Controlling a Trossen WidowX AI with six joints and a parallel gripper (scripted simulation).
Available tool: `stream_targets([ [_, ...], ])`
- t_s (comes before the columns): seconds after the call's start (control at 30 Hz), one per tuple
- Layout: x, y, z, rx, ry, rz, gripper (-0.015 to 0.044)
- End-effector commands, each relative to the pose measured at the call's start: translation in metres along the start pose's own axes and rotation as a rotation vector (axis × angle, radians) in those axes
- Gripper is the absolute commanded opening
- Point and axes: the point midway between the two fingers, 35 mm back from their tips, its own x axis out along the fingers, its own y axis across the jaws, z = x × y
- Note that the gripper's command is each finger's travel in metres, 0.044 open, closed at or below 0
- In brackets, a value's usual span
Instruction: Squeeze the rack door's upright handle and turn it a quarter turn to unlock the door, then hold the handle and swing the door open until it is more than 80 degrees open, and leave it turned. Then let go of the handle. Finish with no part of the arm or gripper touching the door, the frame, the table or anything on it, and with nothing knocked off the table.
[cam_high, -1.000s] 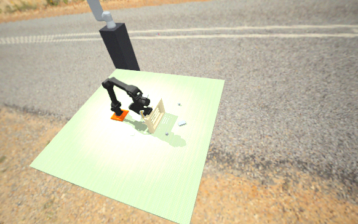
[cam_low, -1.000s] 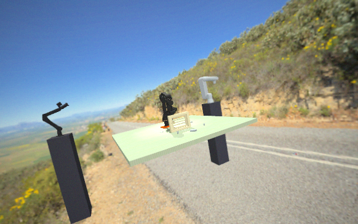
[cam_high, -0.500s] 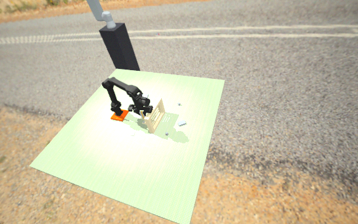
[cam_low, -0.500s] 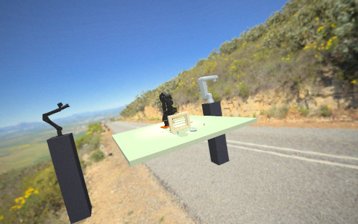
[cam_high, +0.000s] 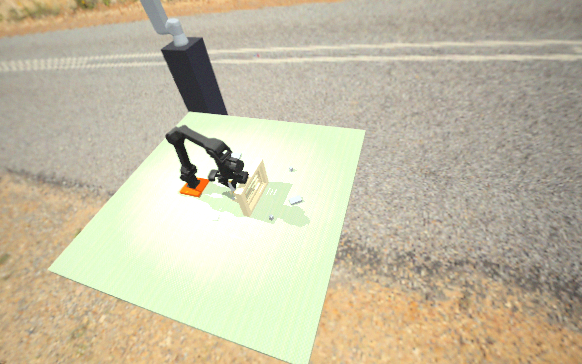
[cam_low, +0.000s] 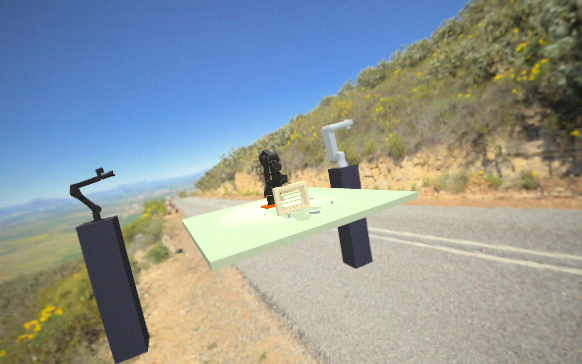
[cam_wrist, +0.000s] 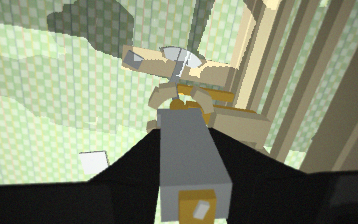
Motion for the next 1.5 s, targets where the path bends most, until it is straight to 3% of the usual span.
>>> stream_targets([
  [0.0,0.0,0.0,0.0,-0.003,-0.001,0.0,0.0014],
  [1.47,0.0,0.049,0.046,0.777,-0.003,0.006,0.0014],
])
